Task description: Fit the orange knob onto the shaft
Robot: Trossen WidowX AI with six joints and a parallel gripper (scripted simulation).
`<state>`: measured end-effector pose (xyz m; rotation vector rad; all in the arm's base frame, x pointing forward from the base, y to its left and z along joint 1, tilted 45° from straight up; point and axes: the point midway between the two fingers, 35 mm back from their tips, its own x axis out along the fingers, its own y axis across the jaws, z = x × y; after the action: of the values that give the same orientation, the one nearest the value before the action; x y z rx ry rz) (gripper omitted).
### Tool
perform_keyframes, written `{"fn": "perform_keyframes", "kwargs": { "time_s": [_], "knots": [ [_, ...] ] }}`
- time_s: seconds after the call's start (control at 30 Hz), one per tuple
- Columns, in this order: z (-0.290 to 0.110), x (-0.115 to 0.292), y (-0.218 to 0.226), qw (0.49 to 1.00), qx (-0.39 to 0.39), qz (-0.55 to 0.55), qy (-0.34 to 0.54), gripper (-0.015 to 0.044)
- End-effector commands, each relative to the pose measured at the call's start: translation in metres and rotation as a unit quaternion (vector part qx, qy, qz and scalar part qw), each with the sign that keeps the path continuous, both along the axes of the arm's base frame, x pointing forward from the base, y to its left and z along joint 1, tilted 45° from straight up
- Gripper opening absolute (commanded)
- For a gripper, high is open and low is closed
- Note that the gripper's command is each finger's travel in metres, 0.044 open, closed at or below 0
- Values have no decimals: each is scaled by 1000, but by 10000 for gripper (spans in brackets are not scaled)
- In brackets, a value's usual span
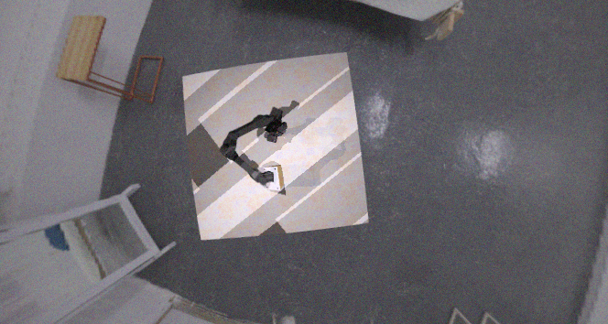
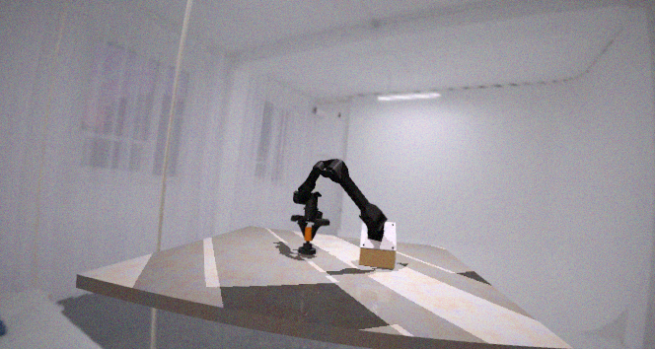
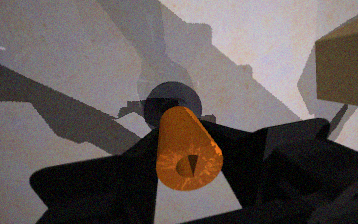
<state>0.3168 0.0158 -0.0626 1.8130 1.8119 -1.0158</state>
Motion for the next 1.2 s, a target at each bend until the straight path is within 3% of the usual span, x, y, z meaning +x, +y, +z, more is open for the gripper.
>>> {"fn": "perform_keyframes", "kwargs": {
  "time_s": [0.0,0.27,1.17],
  "knots": [
    [3,1,-2,1000,-1,1,-3,0],
    [3,4,-2,995,-10,-73,68,0],
    [-1,2,1,995,-10,-74,69,0]
  ]
}}
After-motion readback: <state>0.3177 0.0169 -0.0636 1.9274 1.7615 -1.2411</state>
